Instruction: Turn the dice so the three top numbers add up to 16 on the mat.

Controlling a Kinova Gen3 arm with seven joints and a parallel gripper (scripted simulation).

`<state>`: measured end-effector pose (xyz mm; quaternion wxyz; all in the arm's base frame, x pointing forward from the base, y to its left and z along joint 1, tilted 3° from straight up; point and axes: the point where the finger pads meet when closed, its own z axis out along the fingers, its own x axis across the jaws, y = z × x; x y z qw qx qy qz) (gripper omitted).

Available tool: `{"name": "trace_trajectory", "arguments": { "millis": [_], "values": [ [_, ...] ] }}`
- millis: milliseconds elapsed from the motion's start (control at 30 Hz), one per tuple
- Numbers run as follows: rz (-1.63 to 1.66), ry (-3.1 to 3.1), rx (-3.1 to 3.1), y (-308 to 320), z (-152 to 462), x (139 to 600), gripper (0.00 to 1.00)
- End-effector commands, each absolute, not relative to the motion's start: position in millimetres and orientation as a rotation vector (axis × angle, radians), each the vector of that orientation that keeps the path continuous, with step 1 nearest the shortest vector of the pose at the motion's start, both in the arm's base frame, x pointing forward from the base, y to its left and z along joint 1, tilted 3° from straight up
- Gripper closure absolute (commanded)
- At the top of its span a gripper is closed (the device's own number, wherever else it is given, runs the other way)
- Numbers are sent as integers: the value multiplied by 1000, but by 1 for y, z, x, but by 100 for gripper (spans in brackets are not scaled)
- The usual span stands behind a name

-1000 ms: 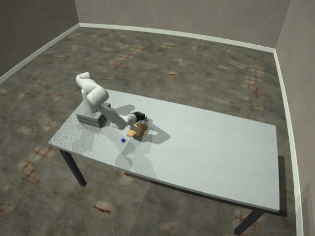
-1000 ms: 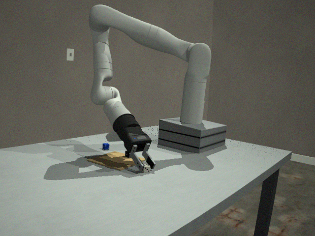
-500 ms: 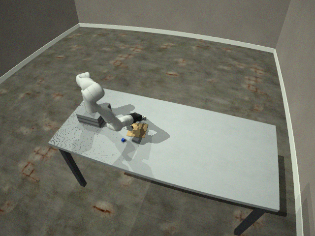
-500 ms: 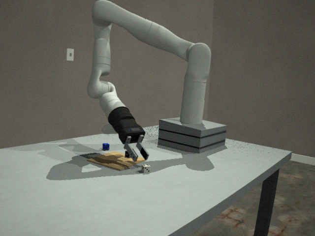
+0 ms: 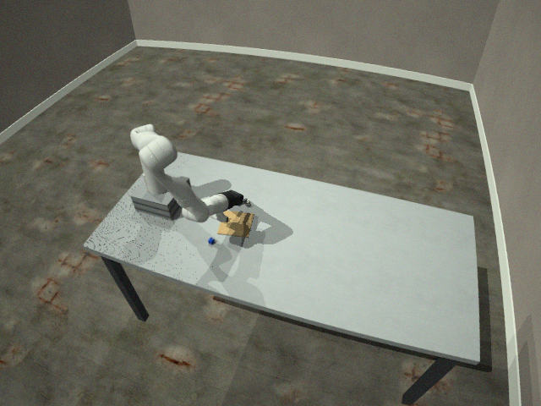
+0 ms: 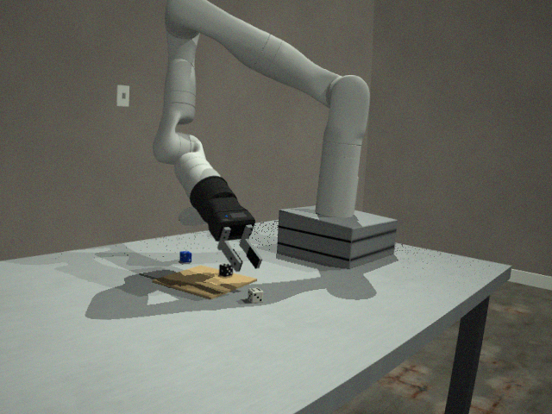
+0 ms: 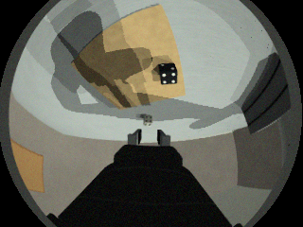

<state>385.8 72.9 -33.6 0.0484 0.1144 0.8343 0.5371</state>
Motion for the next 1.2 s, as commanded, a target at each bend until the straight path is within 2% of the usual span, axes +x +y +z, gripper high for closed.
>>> {"name": "trace_trajectory", "arguments": {
  "millis": [0,300,733,1167],
  "values": [
    [1619,2542,334,69,-22,389,30],
    [1619,2542,334,67,6,390,30],
    [1603,2554,336,68,8,390,30],
    [1399,2681,349,74,14,392,30]
  ]
}}
